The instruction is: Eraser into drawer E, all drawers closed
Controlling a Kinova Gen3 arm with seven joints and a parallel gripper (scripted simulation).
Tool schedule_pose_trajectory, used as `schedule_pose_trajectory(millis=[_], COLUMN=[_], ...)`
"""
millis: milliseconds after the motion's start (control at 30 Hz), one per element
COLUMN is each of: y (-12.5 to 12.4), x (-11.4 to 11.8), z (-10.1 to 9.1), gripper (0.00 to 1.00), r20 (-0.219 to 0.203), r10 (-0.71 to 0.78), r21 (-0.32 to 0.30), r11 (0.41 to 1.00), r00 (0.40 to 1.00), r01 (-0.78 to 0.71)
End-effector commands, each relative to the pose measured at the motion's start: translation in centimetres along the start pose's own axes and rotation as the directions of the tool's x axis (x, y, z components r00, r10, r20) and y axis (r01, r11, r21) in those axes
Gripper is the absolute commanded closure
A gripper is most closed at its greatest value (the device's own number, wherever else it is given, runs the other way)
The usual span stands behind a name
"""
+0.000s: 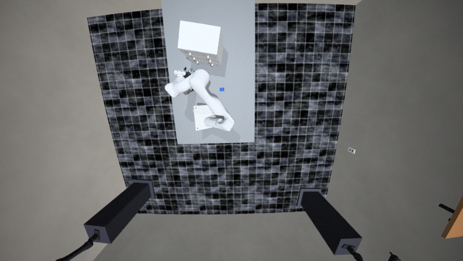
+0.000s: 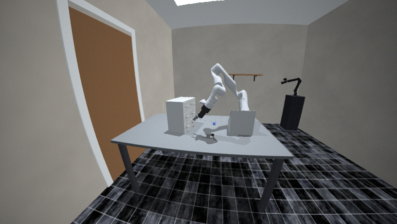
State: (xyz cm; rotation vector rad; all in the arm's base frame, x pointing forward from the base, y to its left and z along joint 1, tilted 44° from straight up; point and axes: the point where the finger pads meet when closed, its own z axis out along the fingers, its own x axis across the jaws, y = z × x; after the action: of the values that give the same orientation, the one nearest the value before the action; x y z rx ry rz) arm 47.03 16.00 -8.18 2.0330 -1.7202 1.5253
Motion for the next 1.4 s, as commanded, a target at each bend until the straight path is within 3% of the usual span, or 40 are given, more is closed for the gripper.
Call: schedule_pose_trajectory(millis=[0, 67, 567, 633, 1133, 1367], y=[-1.0, -1.0, -1.0, -1.0, -1.0, -1.0], x=[0.1, 0.1, 0.1, 0.1, 0.1, 0.1], z=[-0.5, -0.5, -2.4, -2.4, -4.3, -4.8], gripper=[0.00, 0.00, 0.00, 0.00, 0.00, 0.00], r20=[0.006, 0.006, 0.006, 0.006, 0.006, 0.006], r10=[0.025, 0.025, 0.025, 0.025, 0.025, 0.025], r21=[-0.026, -0.026, -0.219, -0.219, -0.397, -0.446], r11=[0.999, 0.999, 0.975, 0.975, 0.918, 0.895], r00=[1.000, 1.000, 1.000, 1.000, 1.000, 1.000], r01=[-0.024, -0.024, -0.023, -0.023, -0.020, -0.019])
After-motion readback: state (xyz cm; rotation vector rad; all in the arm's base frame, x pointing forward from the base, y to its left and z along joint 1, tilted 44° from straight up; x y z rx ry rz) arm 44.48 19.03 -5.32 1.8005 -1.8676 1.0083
